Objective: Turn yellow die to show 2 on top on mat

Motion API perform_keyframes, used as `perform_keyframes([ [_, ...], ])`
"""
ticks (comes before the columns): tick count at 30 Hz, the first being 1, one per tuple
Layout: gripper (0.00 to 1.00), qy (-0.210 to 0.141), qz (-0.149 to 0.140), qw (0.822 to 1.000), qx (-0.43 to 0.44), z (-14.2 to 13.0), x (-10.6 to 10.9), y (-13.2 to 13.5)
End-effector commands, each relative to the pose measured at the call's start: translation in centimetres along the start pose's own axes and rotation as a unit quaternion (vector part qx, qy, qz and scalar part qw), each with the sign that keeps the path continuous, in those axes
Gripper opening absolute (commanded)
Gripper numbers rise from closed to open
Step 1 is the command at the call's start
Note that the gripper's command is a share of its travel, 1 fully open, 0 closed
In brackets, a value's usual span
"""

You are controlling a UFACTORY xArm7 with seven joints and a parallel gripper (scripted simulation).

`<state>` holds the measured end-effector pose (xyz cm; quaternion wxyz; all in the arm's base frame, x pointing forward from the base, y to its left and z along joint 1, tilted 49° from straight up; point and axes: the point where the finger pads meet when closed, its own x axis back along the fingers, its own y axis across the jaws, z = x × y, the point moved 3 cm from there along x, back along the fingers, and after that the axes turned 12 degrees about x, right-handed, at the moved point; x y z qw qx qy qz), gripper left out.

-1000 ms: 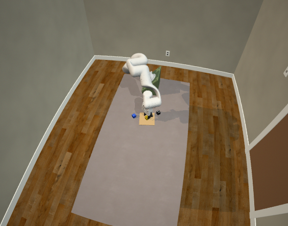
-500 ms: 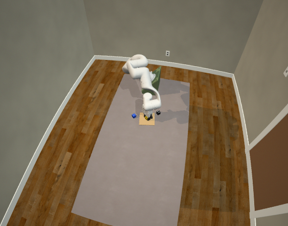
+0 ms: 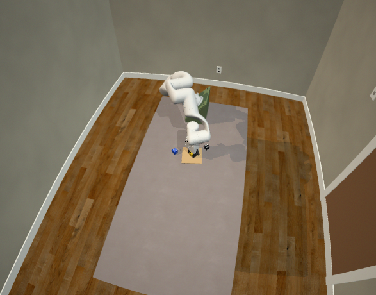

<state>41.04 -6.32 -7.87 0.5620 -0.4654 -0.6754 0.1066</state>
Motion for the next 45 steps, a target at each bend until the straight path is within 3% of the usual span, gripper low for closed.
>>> perform_keyframes([
  [1, 0.47, -0.001, -0.002, 1.000, 0.000, -0.06, 0.15, 0.11],
  [24, 0.47, -0.001, -0.002, 1.000, 0.000, -0.06, 0.15, 0.11],
  [25, 0.27, -0.001, -0.002, 1.000, 0.000, -0.06, 0.15, 0.11],
  [45, 0.27, -0.001, -0.002, 1.000, 0.000, -0.06, 0.15, 0.11],
])
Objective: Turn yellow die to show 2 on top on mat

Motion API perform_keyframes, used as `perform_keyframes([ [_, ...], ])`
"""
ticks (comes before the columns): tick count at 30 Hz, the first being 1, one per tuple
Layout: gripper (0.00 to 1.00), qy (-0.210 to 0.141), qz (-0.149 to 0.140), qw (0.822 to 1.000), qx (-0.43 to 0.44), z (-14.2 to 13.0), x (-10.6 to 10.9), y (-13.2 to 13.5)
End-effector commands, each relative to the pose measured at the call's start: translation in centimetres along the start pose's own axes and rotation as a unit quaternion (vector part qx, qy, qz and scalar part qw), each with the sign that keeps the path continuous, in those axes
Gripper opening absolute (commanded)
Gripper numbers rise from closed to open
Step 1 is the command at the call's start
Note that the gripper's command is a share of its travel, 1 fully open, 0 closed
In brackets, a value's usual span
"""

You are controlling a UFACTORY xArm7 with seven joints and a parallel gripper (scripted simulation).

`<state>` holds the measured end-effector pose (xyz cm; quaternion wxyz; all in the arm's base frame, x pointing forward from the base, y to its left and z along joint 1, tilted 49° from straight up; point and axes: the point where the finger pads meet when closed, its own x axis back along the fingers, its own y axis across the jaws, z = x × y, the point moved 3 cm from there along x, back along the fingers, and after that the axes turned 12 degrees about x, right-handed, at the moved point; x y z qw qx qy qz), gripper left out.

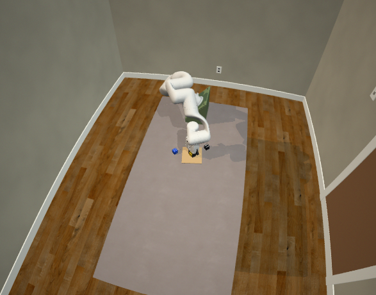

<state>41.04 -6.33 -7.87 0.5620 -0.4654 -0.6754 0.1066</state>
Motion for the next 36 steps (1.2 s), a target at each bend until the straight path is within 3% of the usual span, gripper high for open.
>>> perform_keyframes([
  [1, 0.27, -0.001, -0.002, 1.000, 0.000, -0.1, 0.2, 0.1],
  [17, 0.27, -0.001, -0.002, 1.000, 0.000, -0.1, 0.6, 0.1],
  [22, 0.27, -0.001, -0.002, 1.000, 0.000, -0.1, 3.2, 0.1],
  [24, 0.27, -0.001, -0.002, 1.000, 0.000, -0.1, 3.2, 0.1],
  [31, 0.27, -0.001, -0.002, 1.000, 0.000, 0.0, 8.2, 0.1],
  [36, 0.27, -0.001, -0.002, 1.000, 0.000, 0.0, 10.0, 0.1],
])
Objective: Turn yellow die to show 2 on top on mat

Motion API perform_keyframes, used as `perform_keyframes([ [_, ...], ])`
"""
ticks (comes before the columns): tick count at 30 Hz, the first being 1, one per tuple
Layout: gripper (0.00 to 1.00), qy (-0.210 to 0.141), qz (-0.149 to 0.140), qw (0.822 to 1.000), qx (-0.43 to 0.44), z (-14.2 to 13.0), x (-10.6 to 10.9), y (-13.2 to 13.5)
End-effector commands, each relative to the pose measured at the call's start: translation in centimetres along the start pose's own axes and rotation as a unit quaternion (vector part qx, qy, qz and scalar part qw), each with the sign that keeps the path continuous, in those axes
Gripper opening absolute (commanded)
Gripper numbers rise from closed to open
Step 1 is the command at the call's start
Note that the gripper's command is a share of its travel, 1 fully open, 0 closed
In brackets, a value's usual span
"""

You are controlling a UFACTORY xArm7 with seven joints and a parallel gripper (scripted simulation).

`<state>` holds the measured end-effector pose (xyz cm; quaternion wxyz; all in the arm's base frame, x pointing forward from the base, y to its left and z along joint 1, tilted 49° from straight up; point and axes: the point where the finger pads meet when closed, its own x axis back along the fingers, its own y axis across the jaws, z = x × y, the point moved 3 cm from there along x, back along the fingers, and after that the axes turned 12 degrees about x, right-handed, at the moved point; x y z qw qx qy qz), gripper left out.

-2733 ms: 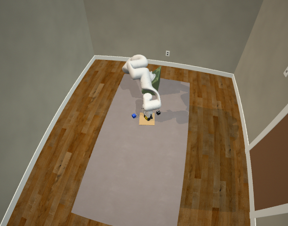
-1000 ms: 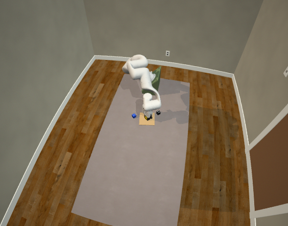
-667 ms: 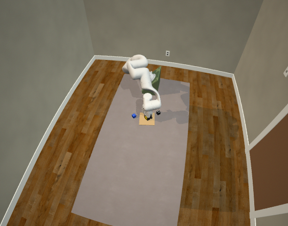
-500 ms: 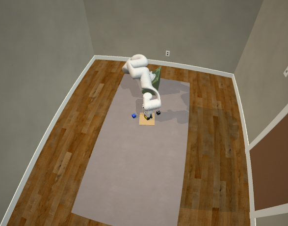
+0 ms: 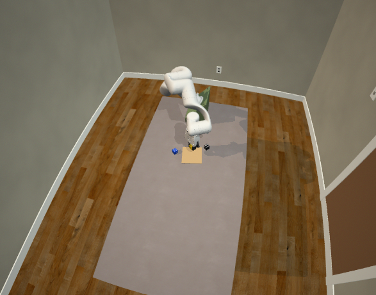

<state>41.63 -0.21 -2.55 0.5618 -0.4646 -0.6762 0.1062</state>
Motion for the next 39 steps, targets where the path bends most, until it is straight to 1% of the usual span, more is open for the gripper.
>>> perform_keyframes([
  [1, 0.27, -0.001, 0.000, 1.000, 0.000, 0.0, 2.0, 0.0],
  [14, 0.27, 0.000, 0.000, 1.000, -0.004, 0.0, 2.0, 0.0],
  [17, 0.27, 0.001, 0.002, 1.000, -0.030, 0.0, 1.9, -0.1],
  [20, 0.27, 0.004, 0.007, 0.996, -0.088, 0.1, 1.6, -0.3],
  [22, 0.27, 0.004, 0.007, 0.996, -0.088, 0.1, 1.6, -0.3],
  [24, 0.27, 0.006, 0.012, 0.990, -0.143, 0.2, 1.3, -0.4],
  [28, 0.27, 0.007, 0.015, 0.983, -0.182, 0.3, 1.2, -0.5],
  [29, 0.27, 0.008, 0.017, 0.978, -0.209, 0.3, 1.1, -0.6],
  [33, 0.27, 0.008, 0.021, 0.965, -0.262, 0.4, 0.9, -0.7],
  [37, 0.27, 0.008, 0.024, 0.947, -0.319, 0.4, 0.7, -0.8],
  [39, 0.27, 0.008, 0.024, 0.947, -0.319, 0.4, 0.7, -0.8],
])
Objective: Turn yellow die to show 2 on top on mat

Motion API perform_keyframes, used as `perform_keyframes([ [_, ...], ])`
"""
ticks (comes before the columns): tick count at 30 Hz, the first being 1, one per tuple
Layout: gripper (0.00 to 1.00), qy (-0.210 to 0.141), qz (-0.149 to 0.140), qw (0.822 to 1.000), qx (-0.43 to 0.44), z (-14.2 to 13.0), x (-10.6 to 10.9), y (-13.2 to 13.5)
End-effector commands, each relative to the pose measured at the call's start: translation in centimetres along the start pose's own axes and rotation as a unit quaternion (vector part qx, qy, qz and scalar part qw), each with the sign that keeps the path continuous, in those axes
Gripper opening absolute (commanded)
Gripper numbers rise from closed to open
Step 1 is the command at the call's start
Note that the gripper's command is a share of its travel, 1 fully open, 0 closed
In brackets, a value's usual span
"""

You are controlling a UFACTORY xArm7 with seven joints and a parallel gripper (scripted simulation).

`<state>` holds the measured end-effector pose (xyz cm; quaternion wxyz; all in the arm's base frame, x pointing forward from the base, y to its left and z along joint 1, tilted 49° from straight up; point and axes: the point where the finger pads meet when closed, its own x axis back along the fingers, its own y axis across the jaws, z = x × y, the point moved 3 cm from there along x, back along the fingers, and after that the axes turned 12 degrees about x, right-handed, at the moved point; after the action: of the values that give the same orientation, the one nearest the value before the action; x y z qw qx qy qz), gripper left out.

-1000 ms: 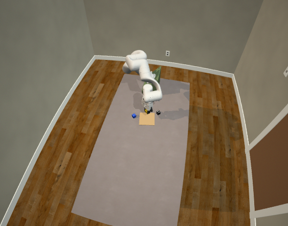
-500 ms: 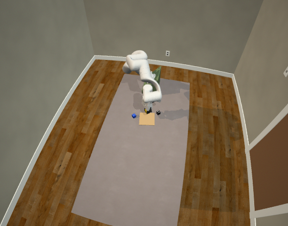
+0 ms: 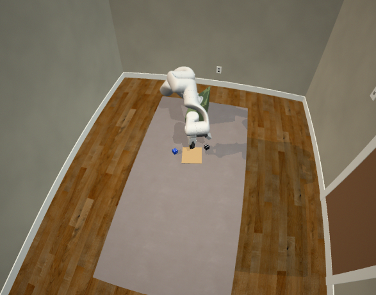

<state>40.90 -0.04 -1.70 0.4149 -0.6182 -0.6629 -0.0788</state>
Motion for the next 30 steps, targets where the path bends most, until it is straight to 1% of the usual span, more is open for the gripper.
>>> perform_keyframes([
  [1, 0.27, -0.002, 0.003, 0.997, -0.077, -0.01, -0.09, -0.03],
  [2, 0.27, -0.002, 0.004, 0.995, -0.098, -0.03, -0.15, -0.06],
  [5, 0.27, -0.002, 0.005, 0.992, -0.127, -0.04, -0.22, -0.08],
  [6, 0.27, -0.002, 0.006, 0.988, -0.152, -0.06, -0.28, -0.10],
  [12, 0.27, -0.003, 0.008, 0.973, -0.231, -0.11, -0.45, -0.12],
  [15, 0.27, -0.003, 0.008, 0.960, -0.279, -0.15, -0.53, -0.10],
  [18, 0.27, -0.003, 0.008, 0.959, -0.284, -0.15, -0.54, -0.10],
  [19, 0.27, -0.003, 0.008, 0.944, -0.330, -0.19, -0.60, -0.06],
  [20, 0.27, -0.003, 0.008, 0.942, -0.335, -0.19, -0.61, -0.06],
  [24, 0.27, -0.003, 0.007, 0.923, -0.385, -0.24, -0.66, 0.01],
  [27, 0.27, -0.003, 0.006, 0.903, -0.430, -0.28, -0.68, 0.09],
  [28, 0.27, -0.003, 0.006, 0.901, -0.434, -0.28, -0.68, 0.09],
  [29, 0.27, -0.003, 0.005, 0.890, -0.456, -0.30, -0.69, 0.14],
  [30, 0.27, -0.003, 0.005, 0.883, -0.468, -0.31, -0.69, 0.17],
])
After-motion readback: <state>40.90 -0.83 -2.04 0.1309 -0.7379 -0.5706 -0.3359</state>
